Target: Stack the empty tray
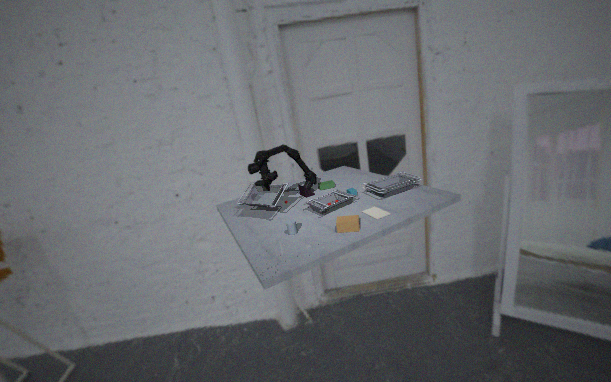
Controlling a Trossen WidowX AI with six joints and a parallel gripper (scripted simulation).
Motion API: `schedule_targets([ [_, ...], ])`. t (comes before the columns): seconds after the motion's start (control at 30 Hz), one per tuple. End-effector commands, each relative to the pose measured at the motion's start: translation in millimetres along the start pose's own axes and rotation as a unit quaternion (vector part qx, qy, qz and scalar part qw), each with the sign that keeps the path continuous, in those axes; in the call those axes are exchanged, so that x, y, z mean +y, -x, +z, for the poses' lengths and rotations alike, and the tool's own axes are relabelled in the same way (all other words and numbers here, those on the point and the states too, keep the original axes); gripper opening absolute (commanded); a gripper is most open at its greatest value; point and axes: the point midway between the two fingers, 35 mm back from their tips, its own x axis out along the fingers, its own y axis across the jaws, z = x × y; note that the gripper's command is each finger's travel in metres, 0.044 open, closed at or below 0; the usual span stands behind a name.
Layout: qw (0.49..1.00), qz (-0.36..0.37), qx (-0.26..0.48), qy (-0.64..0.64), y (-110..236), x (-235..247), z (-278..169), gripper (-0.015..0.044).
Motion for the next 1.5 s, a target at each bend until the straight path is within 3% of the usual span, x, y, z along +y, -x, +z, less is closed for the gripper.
schedule_targets([
  [0.0,0.999,-0.025,0.006,0.032,19.8,-2.6,26.4,0.0],
  [0.7,0.982,-0.056,0.014,0.178,48.2,14.0,153.4,0.0],
  [1.47,0.935,-0.072,0.006,0.346,48.7,72.7,284.7,0.0],
])
